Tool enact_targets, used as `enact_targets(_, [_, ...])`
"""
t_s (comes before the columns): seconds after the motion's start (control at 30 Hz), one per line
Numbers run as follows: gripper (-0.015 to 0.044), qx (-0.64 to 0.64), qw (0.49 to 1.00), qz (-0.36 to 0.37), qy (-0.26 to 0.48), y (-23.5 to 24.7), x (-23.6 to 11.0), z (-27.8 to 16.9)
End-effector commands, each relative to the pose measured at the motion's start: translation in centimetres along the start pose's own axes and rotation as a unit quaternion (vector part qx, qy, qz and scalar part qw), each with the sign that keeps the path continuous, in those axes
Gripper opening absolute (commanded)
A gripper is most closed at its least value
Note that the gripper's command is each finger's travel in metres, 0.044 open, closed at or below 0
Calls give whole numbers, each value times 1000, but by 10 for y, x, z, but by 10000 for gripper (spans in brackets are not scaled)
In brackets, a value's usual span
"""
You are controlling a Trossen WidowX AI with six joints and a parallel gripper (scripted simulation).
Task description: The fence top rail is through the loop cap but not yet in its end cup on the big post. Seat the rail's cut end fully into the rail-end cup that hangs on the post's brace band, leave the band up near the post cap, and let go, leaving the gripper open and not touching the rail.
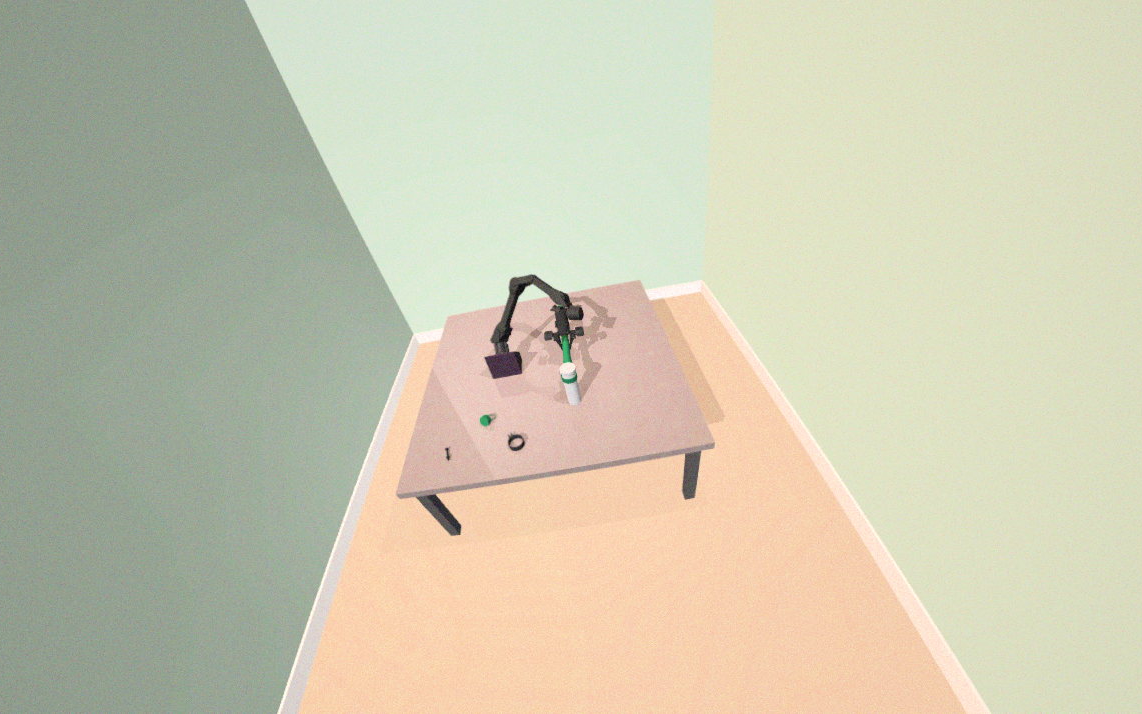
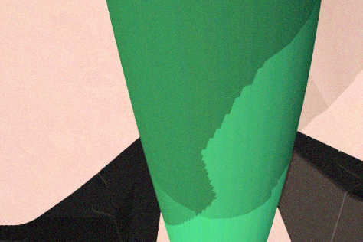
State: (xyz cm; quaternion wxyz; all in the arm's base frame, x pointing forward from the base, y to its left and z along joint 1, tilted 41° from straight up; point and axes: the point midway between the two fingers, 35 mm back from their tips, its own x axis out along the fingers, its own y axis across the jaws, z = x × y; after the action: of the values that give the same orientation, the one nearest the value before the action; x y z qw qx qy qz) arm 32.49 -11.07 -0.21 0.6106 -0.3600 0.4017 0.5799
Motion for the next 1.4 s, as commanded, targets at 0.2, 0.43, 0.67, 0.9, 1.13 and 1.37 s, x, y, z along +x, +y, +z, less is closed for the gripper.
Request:
enact_targets(0.2, [0, 2, 1000, -4, 7, 0, -5, -12])
enact_targets(0.43, [0, 2, 1000, -4, 8, 0, -8, -14])
enact_targets(0.67, [0, 2, 1000, -4, 8, 0, -10, -16])
enact_targets(0.9, [0, 2, 1000, -4, 8, 0, -11, -18])
enact_targets(1.13, [0, 2, 1000, -4, 8, 0, -10, -21])
enact_targets(1.37, [0, 2, 1000, -4, 8, 0, -9, -24])
